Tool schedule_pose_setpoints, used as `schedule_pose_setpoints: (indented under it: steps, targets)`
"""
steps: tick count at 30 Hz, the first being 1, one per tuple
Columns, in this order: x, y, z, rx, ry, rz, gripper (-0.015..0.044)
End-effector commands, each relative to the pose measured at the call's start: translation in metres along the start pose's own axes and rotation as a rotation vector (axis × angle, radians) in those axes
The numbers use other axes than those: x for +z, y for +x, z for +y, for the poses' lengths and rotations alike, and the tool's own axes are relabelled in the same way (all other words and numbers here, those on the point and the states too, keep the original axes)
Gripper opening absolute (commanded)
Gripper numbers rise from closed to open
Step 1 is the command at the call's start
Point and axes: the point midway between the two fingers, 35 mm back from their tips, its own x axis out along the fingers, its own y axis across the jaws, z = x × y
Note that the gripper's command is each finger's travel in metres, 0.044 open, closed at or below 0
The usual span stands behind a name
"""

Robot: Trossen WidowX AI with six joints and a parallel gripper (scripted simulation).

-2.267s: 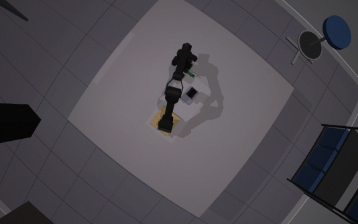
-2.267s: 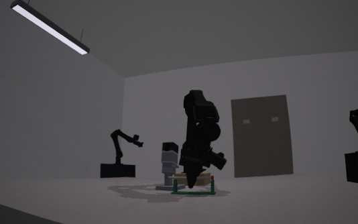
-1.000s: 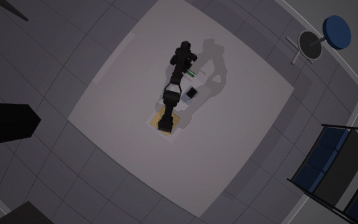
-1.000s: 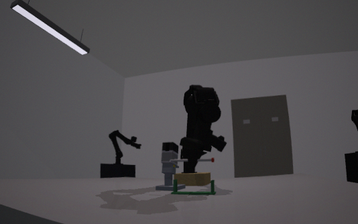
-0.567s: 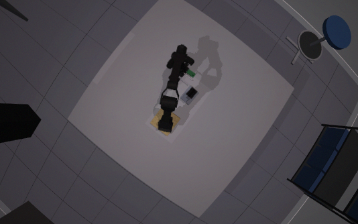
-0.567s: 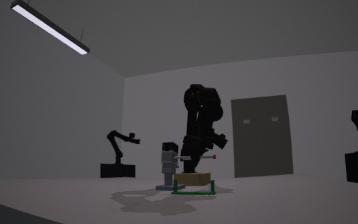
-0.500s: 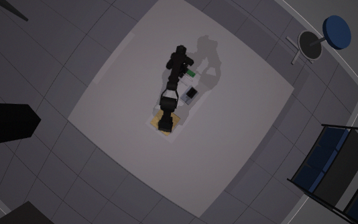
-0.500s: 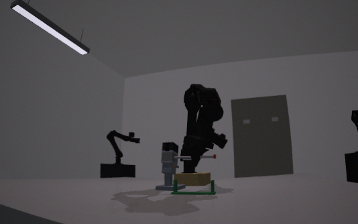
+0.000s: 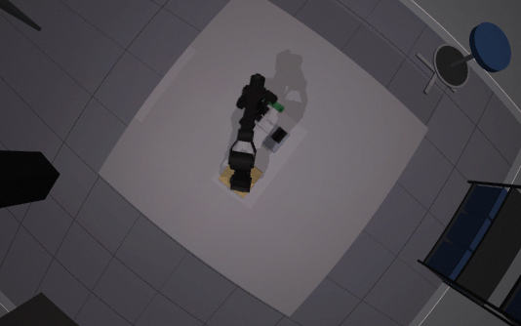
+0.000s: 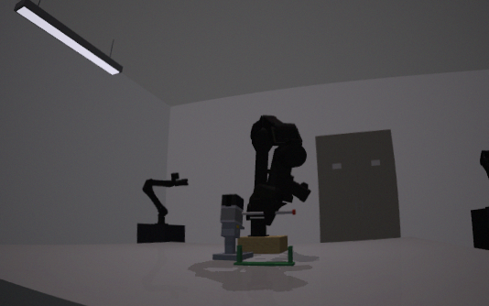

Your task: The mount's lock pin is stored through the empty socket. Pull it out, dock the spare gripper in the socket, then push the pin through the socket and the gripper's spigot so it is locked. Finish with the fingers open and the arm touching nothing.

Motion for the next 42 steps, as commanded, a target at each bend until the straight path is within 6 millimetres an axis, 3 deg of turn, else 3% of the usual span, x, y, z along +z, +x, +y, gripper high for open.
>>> schedule_pose_setpoints:
  steps: [1,5,17,42]
  targets:
    - [-0.001,-0.001,0.008,0.0,0.008,-0.007,0.0]
    - [0.0,0.004,0.008,0.0,0.008,-0.007,0.0]
    - [0.013,0.05,0.007,0.003,0.014,-0.011,0.0]
    - [-0.007,0.052,0.007,0.009,0.015,-0.012,0.0]
